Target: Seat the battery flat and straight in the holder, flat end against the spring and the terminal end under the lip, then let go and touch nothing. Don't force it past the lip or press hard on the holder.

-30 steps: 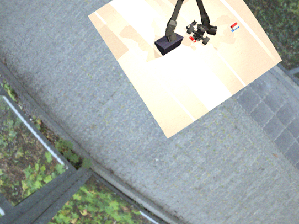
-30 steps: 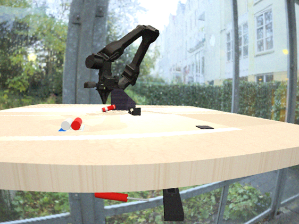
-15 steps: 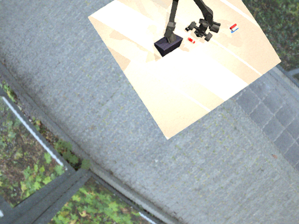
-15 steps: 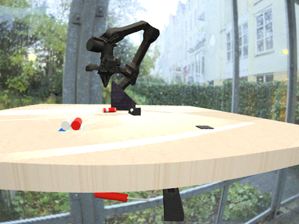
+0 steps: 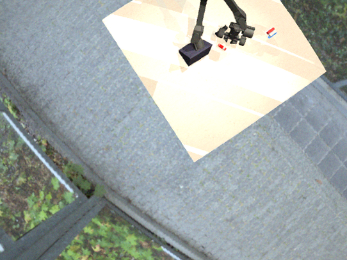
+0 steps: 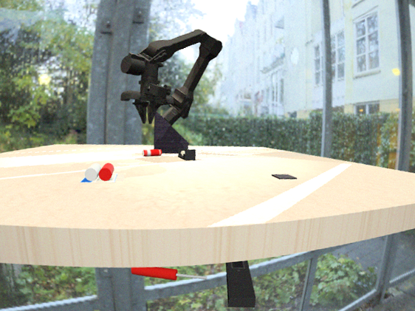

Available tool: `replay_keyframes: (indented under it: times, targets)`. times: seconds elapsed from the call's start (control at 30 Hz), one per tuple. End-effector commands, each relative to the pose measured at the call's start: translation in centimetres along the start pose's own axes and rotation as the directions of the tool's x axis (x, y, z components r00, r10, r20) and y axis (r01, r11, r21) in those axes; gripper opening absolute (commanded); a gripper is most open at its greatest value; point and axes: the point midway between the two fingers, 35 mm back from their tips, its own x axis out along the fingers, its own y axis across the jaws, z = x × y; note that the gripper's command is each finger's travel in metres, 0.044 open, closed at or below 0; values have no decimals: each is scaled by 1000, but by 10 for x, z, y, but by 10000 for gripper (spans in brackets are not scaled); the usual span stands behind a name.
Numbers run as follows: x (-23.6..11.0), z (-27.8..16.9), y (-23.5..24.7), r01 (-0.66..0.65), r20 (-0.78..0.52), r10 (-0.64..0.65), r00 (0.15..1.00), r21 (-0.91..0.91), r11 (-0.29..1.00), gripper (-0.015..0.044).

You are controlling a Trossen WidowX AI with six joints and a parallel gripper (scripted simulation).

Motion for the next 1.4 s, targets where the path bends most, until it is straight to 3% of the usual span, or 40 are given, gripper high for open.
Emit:
replay_keyframes:
  times: [0.0,0.07,0.2,0.33,0.73,1.37]
  targets:
    - [16,2,5,-7,1,8,1000,-304,953,184]
    - [25,2,8,-6,1,7,1000,-500,866,232]
    - [42,3,14,-4,1,8,1000,-815,580,232]
    - [56,3,21,-1,2,10,1000,-965,264,232]
    - [58,3,21,-1,2,10,1000,-969,247,232]
    - [88,4,20,0,2,9,1000,-969,248,232]
